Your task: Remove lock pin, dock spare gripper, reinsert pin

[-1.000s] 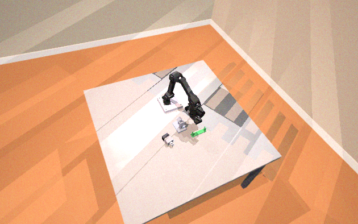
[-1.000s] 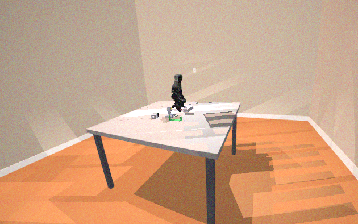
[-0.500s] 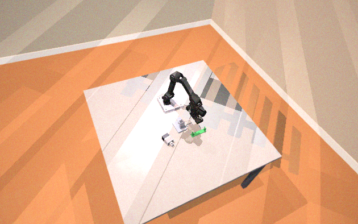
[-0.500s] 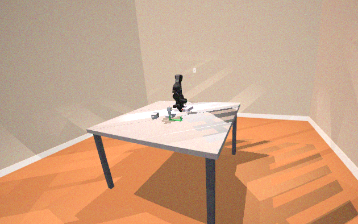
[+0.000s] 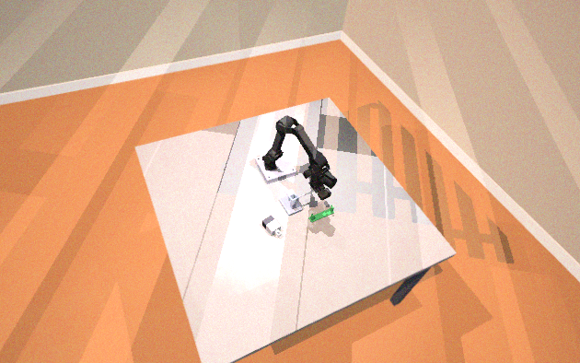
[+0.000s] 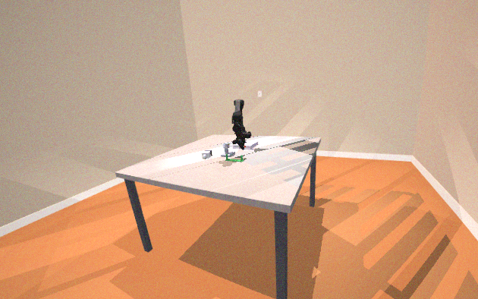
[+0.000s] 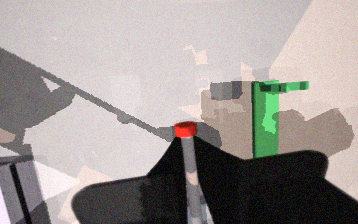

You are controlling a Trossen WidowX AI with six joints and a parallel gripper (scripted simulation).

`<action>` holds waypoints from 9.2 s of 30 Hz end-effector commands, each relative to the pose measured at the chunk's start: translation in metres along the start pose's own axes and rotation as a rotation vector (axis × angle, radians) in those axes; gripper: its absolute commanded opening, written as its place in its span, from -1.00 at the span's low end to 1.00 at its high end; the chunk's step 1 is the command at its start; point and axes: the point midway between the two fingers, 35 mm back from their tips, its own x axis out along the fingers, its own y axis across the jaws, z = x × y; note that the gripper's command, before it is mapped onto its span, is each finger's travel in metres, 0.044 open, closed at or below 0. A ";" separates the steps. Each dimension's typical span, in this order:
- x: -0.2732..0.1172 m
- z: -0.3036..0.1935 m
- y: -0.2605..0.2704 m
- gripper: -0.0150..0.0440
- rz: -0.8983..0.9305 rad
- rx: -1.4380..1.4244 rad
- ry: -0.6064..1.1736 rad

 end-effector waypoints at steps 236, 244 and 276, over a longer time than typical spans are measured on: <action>-0.029 0.075 -0.103 0.54 0.082 0.025 0.033; -0.097 0.024 -0.107 0.12 -0.028 0.008 0.055; -0.003 0.009 -0.111 0.12 -0.028 0.008 0.054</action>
